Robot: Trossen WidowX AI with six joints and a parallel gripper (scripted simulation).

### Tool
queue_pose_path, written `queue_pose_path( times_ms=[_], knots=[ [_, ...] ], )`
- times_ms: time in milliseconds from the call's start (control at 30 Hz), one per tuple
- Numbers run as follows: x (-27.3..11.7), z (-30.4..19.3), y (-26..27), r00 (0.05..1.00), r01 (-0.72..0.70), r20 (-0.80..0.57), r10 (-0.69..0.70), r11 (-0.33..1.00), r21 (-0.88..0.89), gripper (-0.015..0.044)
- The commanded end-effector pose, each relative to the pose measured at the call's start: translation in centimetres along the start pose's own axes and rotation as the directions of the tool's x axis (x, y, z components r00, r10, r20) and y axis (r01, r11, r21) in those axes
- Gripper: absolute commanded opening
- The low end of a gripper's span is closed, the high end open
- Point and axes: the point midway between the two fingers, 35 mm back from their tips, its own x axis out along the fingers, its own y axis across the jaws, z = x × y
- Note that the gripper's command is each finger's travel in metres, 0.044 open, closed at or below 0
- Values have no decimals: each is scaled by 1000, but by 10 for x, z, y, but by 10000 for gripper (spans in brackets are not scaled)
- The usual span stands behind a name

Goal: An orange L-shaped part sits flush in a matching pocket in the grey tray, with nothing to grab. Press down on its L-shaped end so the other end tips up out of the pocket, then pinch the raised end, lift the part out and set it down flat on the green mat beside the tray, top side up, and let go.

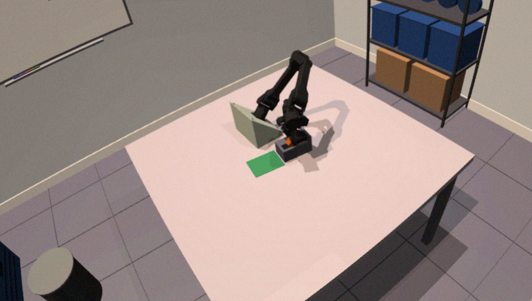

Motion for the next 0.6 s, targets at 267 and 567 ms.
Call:
queue_pose_path(
  times_ms=[267, 567],
  knots=[
    [0, 0, 0, 1000, 0, 0, 0, 1000, -2, 49],
    [-3, 0, 0, 1000, 0, 0, 0, 1000, 0, 0]
  ],
)
